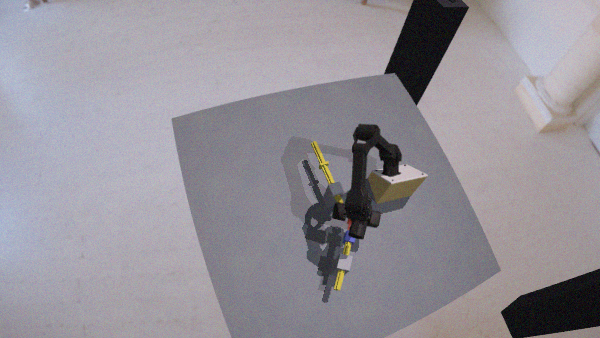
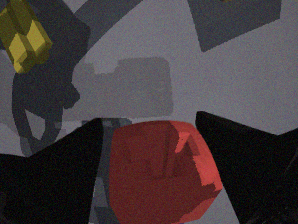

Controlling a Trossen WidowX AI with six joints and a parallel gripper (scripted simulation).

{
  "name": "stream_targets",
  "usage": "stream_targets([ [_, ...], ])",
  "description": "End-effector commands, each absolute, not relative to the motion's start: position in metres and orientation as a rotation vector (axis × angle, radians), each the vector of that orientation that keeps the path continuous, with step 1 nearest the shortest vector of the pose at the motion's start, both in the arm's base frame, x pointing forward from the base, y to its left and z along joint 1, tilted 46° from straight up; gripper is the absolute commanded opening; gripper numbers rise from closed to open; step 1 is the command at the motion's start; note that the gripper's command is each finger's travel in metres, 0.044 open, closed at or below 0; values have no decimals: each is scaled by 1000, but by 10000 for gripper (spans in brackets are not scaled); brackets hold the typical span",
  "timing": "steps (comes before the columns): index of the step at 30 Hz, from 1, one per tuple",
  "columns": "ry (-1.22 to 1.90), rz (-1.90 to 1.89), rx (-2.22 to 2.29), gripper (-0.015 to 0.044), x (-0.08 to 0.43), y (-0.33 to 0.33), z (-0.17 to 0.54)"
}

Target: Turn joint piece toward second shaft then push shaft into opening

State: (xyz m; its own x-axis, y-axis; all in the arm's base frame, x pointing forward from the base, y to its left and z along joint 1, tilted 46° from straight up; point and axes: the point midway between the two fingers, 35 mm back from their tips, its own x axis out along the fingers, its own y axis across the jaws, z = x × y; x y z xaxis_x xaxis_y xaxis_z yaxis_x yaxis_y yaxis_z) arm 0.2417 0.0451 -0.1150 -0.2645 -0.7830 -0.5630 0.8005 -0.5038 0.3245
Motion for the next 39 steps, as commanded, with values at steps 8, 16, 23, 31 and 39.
stream_targets([
  [8, 34, -1918, 833, 182, 242, 44, -115],
  [16, 34, -1918, 833, 182, 242, 44, -115],
  [23, 34, -1918, 833, 182, 242, 44, -115],
  [31, 34, -1918, 833, 182, 242, 44, -115],
  [39, 34, -1918, 833, 182, 242, 44, -115],
])
